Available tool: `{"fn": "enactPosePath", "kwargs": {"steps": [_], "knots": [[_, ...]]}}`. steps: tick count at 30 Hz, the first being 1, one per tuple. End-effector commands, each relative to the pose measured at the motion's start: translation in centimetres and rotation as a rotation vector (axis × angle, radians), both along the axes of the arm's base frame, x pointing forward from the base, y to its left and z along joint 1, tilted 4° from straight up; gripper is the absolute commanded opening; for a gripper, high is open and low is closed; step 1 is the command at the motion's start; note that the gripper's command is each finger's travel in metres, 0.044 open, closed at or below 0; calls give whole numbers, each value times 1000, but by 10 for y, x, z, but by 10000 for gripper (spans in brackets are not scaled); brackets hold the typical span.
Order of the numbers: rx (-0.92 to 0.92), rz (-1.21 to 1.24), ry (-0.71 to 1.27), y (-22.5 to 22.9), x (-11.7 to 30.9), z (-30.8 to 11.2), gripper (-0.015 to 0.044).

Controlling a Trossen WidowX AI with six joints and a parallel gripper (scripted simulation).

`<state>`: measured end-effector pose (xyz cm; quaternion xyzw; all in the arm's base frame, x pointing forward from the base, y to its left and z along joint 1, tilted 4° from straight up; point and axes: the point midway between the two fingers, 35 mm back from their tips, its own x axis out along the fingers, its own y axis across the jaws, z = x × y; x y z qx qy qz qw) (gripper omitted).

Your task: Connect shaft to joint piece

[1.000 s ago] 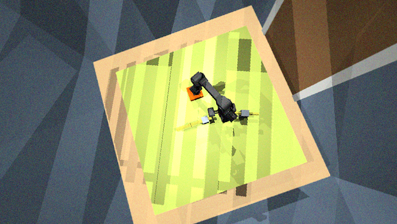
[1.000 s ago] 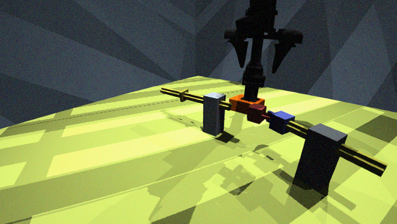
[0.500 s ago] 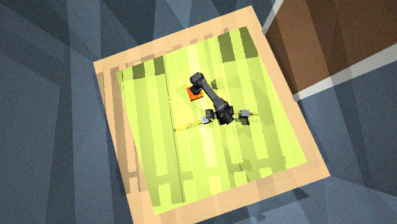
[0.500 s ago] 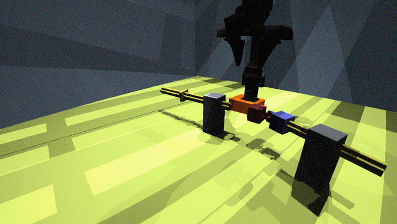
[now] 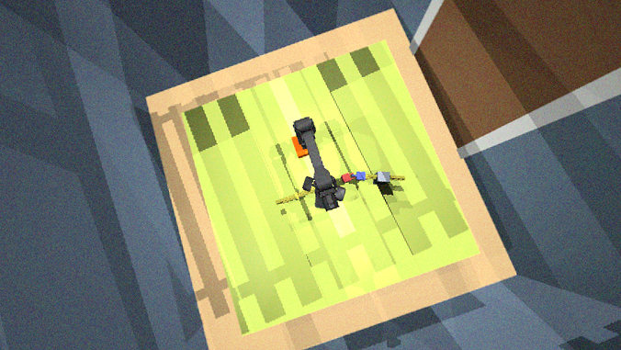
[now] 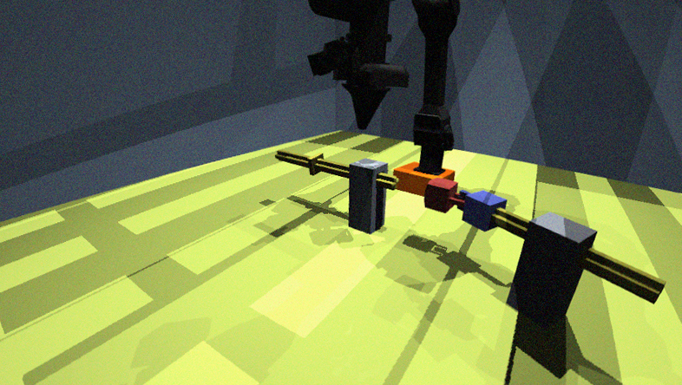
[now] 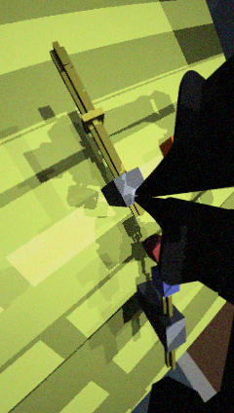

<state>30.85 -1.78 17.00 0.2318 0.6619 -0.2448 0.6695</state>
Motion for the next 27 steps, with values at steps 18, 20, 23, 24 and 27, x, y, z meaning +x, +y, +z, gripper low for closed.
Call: {"fn": "enactPosePath", "kwargs": {"steps": [18,20,23,24,27], "knots": [[-1,-676,19,-124,-27,-44,0],[0,-743,21,-136,-33,-48,0],[1,-844,23,-152,-42,-54,0],[1,-877,23,-158,-45,-57,0],[2,-924,24,-165,-50,-59,0]]}}
